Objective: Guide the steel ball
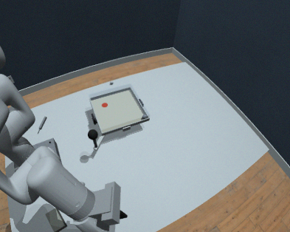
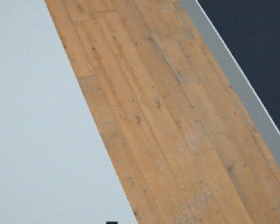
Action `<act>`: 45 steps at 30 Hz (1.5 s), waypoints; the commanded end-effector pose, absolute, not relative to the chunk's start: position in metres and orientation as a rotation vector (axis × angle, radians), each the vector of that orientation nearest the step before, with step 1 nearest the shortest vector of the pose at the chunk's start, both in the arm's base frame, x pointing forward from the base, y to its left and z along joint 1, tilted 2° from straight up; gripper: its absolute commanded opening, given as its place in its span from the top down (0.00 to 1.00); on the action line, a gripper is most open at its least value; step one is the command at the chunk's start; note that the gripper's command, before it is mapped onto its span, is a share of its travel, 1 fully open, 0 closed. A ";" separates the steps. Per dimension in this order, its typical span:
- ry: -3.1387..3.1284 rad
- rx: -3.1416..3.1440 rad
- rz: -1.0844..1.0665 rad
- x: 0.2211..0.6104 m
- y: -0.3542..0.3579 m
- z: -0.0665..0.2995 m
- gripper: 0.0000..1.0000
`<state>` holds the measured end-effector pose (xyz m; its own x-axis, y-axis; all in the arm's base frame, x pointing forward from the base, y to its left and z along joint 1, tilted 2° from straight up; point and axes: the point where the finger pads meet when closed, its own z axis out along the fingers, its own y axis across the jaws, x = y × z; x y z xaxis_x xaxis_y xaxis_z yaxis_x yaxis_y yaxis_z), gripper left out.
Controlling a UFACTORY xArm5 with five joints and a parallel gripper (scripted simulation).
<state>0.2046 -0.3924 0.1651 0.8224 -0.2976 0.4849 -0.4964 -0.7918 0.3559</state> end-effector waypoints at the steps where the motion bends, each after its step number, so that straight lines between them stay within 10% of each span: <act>1: -0.587 2.524 0.568 0.205 -0.393 0.167 0.00; 22: -0.611 2.546 0.578 0.215 -0.385 0.166 0.00; 45: -1.069 2.859 0.443 0.312 -0.193 0.157 0.00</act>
<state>0.2990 -0.2456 0.1533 0.7419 -0.5571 0.3732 -0.6052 -0.7959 0.0151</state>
